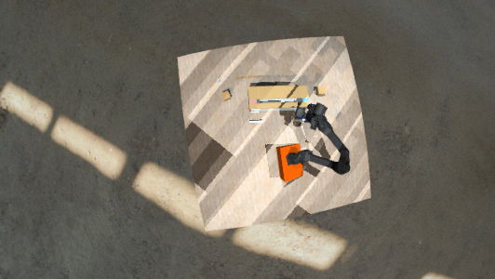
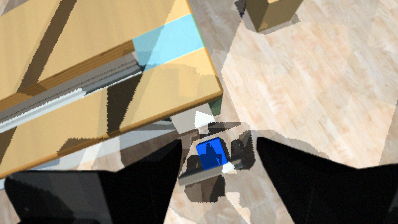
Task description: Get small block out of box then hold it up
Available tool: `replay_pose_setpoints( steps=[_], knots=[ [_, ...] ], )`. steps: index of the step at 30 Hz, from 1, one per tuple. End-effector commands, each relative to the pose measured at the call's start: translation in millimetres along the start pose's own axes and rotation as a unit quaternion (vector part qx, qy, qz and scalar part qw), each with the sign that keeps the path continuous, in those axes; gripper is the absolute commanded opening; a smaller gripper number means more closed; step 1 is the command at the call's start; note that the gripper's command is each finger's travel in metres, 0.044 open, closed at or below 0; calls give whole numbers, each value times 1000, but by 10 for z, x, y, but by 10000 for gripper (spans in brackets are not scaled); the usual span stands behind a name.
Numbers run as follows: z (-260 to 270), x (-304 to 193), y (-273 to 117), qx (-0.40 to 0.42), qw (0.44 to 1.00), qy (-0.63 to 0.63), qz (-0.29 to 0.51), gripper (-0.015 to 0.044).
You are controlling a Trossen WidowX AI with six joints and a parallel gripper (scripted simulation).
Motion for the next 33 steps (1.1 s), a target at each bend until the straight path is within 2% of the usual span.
replay_pose_setpoints(
  steps=[1, 8, 17, 33],
  knots=[
    [-27, -148, 191, -4, 902, 430, 16, 285],
    [-37, -172, 239, -6, 806, 592, 14, 285],
    [-44, -216, 307, -11, 653, 757, 19, 285],
    [20, -188, 325, 6, 275, 961, 20, 285]
  ],
)
Point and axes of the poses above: the point midway between the two fingers, 35 mm back from their tips, its own y axis out along the fingers, its own z axis across the jaws, x = y × z, the point moved 2 cm from there along -y, back along the fingers, and after that the axes turned 11 degrees about y, right-handed, at the moved point
